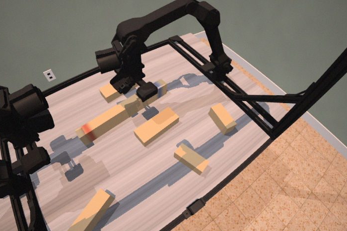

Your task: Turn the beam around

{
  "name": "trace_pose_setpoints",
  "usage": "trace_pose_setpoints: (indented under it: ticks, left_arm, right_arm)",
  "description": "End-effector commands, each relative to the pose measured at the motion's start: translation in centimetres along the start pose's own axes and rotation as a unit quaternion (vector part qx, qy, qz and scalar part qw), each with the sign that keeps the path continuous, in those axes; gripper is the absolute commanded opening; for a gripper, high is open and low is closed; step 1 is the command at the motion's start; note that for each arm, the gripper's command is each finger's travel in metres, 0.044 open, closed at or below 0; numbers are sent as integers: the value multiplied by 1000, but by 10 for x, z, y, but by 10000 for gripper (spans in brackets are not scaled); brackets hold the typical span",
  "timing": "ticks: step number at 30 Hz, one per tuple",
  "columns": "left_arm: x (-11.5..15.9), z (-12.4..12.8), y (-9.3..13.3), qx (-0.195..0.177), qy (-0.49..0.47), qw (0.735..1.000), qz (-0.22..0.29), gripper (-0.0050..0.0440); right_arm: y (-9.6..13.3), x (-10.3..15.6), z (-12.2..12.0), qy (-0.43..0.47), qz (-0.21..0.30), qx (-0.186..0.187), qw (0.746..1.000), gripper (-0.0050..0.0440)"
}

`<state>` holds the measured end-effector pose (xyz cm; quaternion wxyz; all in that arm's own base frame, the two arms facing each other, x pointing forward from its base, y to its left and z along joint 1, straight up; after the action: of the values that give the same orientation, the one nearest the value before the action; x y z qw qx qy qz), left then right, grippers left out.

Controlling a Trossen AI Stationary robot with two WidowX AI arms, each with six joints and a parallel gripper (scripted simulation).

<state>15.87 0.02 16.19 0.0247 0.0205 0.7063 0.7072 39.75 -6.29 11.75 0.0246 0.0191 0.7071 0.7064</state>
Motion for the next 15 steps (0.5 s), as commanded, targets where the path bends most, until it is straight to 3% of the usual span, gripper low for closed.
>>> trace_pose_setpoints:
  ticks: [1,15]
  left_arm:
    - [1,0,-1,1,3,1000,3,440]
    - [1,0,-1,1,3,1000,3,440]
  right_arm:
    - [-5,-7,-1,2,4,0,1000,410]
    - [-36,-12,-2,1,4,0,1000,410]
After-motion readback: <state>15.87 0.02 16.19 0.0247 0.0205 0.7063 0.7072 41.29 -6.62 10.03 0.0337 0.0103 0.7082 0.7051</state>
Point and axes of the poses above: on each arm, the point midway between the two fingers, 35 mm back from their tips, its own y axis back along the fingers, its own z axis across the jaws, x = y × z, the point moved 2 cm from there along y, back along the fingers, and after that the axes turned 9 degrees about -y, right-handed, at the moved point
